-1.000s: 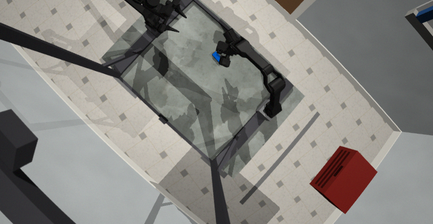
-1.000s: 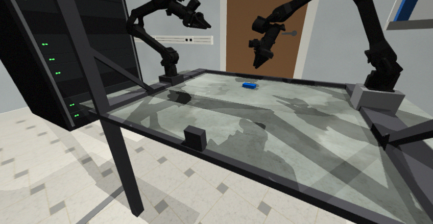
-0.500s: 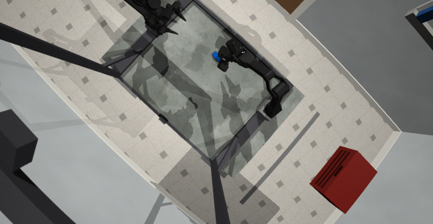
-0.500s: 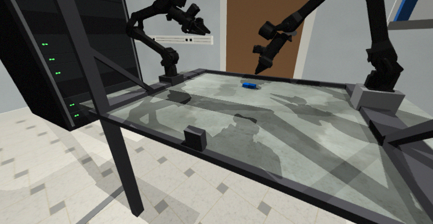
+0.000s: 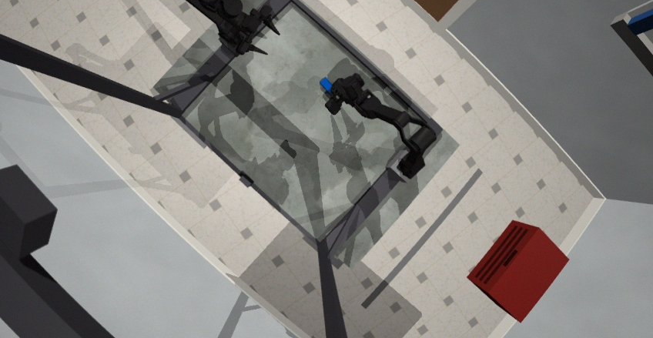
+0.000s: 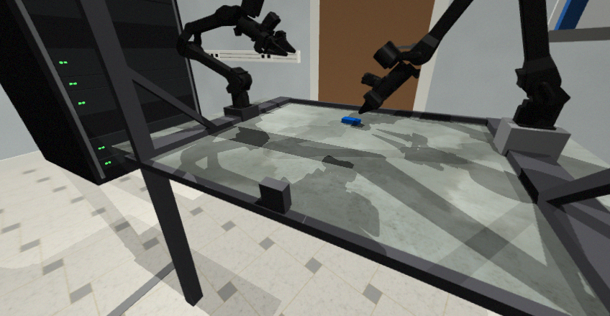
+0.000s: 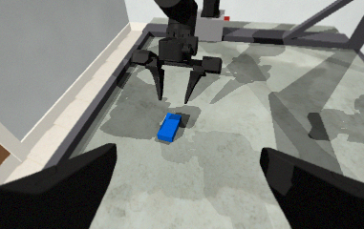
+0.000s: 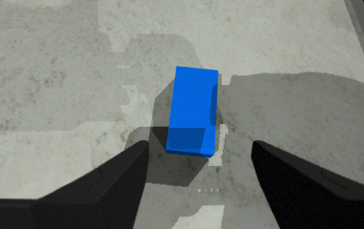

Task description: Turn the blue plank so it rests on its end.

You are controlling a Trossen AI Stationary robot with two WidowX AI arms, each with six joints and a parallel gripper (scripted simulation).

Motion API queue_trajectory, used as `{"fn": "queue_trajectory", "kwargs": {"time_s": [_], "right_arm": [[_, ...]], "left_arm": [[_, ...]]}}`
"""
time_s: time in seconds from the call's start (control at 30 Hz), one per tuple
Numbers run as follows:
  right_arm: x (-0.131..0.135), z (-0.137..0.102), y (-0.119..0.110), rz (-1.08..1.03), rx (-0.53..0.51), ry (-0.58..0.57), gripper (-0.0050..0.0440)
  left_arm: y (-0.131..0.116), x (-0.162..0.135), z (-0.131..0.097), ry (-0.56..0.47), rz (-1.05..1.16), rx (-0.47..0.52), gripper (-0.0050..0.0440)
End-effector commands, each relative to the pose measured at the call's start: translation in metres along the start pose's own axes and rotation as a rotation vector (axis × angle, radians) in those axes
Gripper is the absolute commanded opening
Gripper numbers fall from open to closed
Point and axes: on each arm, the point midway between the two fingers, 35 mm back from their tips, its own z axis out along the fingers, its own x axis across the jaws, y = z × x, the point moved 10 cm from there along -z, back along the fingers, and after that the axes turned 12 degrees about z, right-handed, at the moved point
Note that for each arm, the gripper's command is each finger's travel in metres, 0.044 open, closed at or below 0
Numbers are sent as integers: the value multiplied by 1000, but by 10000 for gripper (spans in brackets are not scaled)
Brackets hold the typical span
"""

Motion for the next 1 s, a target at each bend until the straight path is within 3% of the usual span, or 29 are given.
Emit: {"fn": "queue_trajectory", "kwargs": {"time_s": [0.0, 0.3, 0.43, 0.57, 0.97], "right_arm": [[7, 4, -10, 63, -85, -24, 265], [9, 22, -8, 89, -126, -30, 265], [6, 44, -5, 89, -128, -31, 251], [5, 50, -2, 89, -126, -31, 232], [6, 49, -2, 87, -133, -28, 129]], "left_arm": [[-3, -2, 1, -9, 12, -17, 400], [-13, -5, 4, -13, 12, -5, 400], [-19, -6, 6, -5, 4, 9, 400], [-23, -7, 7, -5, 4, 14, 400], [-31, -9, 11, 8, 2, 12, 400]]}}
